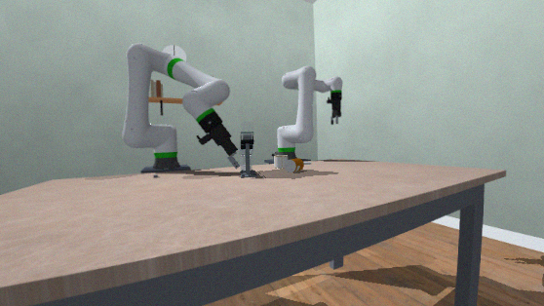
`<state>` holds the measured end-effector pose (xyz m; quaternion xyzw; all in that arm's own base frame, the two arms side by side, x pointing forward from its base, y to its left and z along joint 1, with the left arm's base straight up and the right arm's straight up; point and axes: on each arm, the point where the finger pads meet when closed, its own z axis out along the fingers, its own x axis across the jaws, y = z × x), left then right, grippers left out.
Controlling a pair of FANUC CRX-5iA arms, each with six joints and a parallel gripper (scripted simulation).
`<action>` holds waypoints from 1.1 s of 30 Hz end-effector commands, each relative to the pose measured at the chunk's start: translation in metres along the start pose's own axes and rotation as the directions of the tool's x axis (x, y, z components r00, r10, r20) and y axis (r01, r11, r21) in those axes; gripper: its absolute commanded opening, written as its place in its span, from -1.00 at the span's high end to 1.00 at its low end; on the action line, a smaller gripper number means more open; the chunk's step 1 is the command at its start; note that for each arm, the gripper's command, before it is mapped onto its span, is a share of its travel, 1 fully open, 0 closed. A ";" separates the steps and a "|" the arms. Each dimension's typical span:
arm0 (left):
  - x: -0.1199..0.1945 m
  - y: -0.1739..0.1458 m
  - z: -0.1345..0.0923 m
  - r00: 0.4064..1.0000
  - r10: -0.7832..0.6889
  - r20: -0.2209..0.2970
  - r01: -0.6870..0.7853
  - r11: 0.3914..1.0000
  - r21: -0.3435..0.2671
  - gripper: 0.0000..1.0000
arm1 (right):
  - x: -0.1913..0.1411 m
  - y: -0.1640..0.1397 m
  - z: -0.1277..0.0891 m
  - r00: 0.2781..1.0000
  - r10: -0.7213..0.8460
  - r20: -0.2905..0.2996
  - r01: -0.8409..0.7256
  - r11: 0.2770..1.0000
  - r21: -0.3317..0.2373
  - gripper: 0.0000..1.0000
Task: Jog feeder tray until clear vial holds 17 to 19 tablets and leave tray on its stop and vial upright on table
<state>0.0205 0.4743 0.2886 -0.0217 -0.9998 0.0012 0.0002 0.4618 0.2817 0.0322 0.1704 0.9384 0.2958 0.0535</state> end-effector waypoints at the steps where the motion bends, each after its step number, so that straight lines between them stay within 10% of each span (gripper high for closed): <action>1: 0.000 0.000 -0.001 1.000 0.000 0.000 0.000 1.000 -0.002 -1.00 | 0.000 0.001 0.000 1.000 -0.001 0.001 0.001 1.000 -0.001 1.00; 33: 0.000 0.000 -0.001 1.000 0.000 0.000 0.000 1.000 -0.002 -1.00 | 0.000 -0.011 -0.008 1.000 -0.001 0.001 0.001 1.000 -0.001 1.00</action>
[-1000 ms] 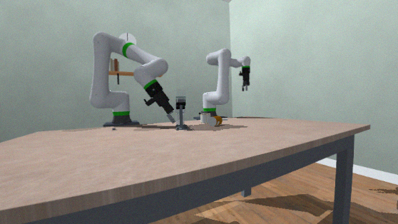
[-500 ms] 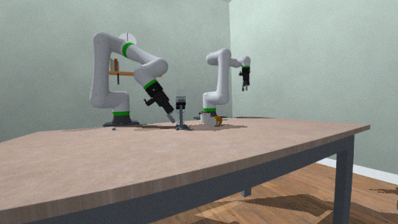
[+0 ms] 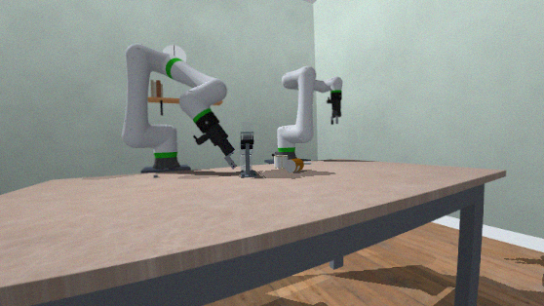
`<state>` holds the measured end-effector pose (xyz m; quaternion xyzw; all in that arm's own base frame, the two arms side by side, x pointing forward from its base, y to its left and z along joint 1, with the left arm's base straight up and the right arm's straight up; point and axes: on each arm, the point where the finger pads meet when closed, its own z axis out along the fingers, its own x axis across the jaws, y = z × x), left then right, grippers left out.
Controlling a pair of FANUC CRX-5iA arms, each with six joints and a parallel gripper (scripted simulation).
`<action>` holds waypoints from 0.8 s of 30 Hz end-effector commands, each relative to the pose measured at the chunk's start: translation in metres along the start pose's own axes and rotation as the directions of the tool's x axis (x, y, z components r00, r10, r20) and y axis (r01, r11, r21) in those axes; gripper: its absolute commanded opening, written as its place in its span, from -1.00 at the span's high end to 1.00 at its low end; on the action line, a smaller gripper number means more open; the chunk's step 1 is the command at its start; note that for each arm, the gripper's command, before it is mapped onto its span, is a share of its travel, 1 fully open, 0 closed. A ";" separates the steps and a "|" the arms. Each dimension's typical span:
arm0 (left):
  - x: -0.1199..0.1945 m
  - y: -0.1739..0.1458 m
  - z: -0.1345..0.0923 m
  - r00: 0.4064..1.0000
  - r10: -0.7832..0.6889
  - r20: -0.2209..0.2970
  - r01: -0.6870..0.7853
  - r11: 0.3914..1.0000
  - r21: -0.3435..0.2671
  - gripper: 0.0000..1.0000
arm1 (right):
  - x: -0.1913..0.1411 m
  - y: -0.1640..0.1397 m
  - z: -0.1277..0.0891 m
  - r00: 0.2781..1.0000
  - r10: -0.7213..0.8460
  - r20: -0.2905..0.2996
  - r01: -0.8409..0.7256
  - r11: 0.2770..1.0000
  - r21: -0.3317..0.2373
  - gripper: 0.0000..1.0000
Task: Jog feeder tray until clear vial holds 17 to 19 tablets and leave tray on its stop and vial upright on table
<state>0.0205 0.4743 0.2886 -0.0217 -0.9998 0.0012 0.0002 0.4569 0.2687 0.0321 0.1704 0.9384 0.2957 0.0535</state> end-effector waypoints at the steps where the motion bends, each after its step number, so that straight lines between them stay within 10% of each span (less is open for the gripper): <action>1: 0.000 0.000 -0.001 1.000 0.000 0.000 0.000 1.000 -0.002 -1.00 | 0.000 0.001 -0.001 1.000 -0.001 0.001 0.001 1.000 -0.001 1.00; 10: 0.000 0.000 -0.001 1.000 0.000 0.000 0.000 1.000 -0.002 -1.00 | 0.000 0.013 -0.018 1.000 -0.001 0.001 0.001 1.000 -0.001 1.00; 24: 0.000 0.000 -0.001 1.000 0.000 0.000 0.000 1.000 -0.002 -1.00 | 0.000 0.097 -0.139 1.000 -0.001 0.001 0.001 1.000 -0.001 1.00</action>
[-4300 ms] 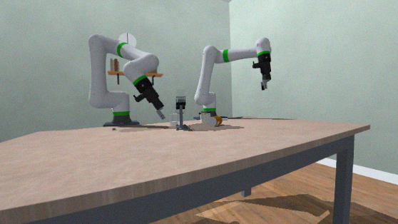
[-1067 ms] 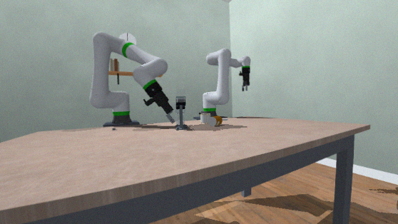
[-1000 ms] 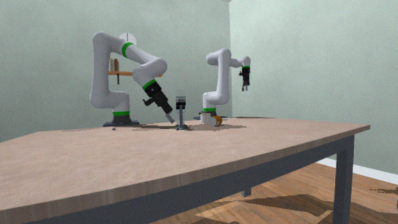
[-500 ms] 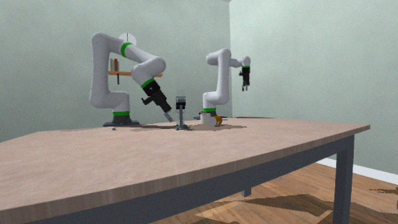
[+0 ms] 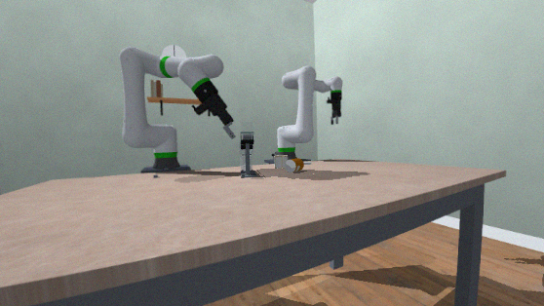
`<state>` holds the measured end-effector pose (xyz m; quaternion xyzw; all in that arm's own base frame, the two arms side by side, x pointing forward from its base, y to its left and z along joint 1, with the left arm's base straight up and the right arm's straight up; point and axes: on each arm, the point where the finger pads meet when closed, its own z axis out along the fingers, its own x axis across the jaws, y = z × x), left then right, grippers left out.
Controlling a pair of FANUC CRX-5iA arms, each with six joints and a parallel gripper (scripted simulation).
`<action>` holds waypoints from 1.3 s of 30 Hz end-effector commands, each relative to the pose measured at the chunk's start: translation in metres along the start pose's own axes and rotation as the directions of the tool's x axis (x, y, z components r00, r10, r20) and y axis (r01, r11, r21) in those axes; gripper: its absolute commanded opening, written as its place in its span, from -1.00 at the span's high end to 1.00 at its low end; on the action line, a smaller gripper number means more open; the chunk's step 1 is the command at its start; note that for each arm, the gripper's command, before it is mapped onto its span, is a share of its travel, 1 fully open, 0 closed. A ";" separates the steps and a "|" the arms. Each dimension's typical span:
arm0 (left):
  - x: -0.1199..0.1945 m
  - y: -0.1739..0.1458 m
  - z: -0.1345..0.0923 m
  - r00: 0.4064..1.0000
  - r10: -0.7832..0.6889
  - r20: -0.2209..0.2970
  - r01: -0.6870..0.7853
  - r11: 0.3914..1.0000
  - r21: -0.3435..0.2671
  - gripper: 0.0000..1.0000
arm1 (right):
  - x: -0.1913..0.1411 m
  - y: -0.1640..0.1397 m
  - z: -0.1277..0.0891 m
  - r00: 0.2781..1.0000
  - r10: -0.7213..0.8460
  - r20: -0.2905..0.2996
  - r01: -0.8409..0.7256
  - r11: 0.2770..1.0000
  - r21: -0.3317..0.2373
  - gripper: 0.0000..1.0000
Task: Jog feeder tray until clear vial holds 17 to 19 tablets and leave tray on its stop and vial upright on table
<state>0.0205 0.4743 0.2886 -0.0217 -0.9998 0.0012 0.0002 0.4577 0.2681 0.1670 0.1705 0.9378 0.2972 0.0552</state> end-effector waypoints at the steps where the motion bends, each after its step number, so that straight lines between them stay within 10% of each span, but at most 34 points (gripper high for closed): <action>1: 0.000 0.000 -0.001 1.000 0.000 0.000 0.000 1.000 -0.002 -1.00 | 0.000 0.026 -0.036 1.000 0.000 -0.002 0.000 1.000 0.003 1.00; 20: 0.000 0.000 -0.001 1.000 0.000 0.000 0.000 1.000 -0.002 -1.00 | -0.026 0.053 -0.058 0.976 -0.206 -0.076 0.210 0.976 0.056 1.00; 28: 0.000 0.000 -0.001 1.000 0.000 0.000 0.000 1.000 -0.002 -1.00 | -0.105 0.075 -0.042 0.847 -0.496 -0.190 0.521 0.846 0.113 1.00; 39: 0.000 0.000 -0.001 1.000 0.000 0.000 0.000 1.000 -0.002 -1.00 | -0.200 0.102 -0.023 0.427 -0.827 -0.365 0.904 0.406 0.138 1.00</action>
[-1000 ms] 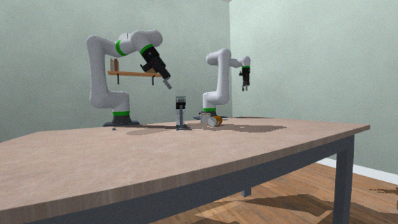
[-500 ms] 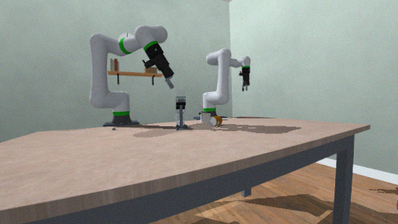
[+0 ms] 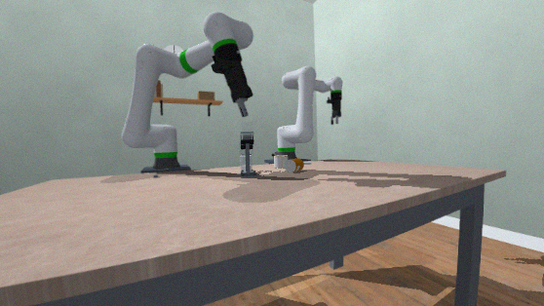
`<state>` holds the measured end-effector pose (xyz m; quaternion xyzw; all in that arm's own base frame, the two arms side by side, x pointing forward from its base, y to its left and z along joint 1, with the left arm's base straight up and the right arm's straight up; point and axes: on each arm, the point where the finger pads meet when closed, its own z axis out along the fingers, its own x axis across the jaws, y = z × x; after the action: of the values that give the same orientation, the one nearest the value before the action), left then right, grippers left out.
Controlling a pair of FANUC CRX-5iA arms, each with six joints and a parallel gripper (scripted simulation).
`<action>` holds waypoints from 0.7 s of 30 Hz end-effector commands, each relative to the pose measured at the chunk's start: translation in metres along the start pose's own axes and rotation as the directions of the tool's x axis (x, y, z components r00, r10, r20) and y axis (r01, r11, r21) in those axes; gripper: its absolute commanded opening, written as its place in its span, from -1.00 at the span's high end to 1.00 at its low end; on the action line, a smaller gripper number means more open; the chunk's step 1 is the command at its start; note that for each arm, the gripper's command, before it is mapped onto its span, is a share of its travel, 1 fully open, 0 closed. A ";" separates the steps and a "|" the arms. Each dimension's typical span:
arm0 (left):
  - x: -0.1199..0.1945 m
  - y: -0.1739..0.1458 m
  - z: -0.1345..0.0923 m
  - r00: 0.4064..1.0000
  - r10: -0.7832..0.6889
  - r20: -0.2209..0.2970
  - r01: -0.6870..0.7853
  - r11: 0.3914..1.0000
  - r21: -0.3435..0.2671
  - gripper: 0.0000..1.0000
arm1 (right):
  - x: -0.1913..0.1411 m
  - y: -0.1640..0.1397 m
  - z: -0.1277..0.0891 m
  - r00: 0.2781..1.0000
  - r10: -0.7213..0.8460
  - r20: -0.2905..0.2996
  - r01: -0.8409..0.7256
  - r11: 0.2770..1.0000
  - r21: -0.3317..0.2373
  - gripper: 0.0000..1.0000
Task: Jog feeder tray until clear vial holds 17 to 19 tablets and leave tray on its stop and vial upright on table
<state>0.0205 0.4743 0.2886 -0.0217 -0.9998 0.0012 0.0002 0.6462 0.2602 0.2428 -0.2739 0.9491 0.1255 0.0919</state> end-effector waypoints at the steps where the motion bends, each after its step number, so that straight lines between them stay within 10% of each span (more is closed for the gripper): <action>1: 0.000 0.000 -0.001 1.000 0.000 0.000 0.000 1.000 -0.002 -1.00 | -0.022 -0.010 0.001 0.962 -0.248 -0.115 0.252 0.968 0.023 1.00; 11: 0.000 0.000 -0.001 1.000 0.000 0.000 0.000 1.000 -0.002 -1.00 | -0.022 -0.011 0.003 0.738 -0.601 -0.307 0.630 0.777 -0.008 1.00; 21: 0.000 0.000 -0.001 1.000 0.000 0.000 0.000 1.000 -0.002 -1.00 | -0.018 -0.015 0.020 0.737 -0.602 -0.306 0.631 0.776 -0.007 1.00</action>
<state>0.0205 0.4743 0.2886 -0.0217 -0.9998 0.0012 0.0002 0.6710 0.2633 0.2278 -0.5833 0.8123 0.0000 -0.0007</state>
